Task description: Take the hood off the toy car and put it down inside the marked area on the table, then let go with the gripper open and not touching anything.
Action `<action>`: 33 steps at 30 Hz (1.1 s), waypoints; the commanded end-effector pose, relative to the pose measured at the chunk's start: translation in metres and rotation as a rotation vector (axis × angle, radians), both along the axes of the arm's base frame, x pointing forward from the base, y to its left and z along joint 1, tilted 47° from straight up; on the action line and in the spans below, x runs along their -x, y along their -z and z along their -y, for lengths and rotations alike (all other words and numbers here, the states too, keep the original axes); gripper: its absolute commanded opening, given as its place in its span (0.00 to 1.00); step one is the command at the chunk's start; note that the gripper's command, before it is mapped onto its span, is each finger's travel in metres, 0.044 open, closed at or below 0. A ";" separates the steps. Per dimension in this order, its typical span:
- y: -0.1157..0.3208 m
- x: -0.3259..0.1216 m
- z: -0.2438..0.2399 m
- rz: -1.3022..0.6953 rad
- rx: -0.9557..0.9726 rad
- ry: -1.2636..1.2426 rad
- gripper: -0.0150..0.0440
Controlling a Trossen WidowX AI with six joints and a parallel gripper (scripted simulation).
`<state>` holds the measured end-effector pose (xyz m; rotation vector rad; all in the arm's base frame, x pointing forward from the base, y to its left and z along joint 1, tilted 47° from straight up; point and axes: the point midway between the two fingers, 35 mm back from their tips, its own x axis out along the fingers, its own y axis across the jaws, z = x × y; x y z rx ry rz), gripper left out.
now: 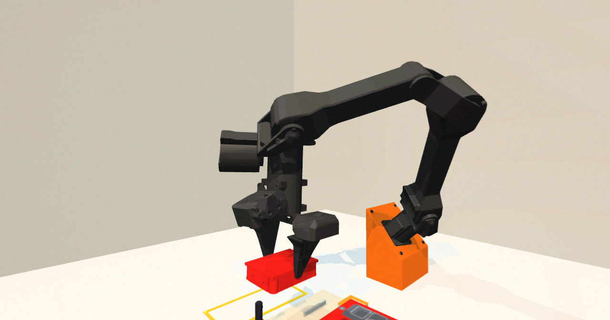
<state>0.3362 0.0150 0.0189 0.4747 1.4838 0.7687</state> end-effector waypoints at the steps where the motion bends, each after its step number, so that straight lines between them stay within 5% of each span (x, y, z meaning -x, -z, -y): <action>1: 0.015 0.000 0.015 0.001 0.007 -0.005 0.25; 20: 0.084 0.016 0.083 -0.005 -0.005 -0.024 0.25; 33: 0.090 0.017 0.081 -0.004 -0.005 -0.025 0.25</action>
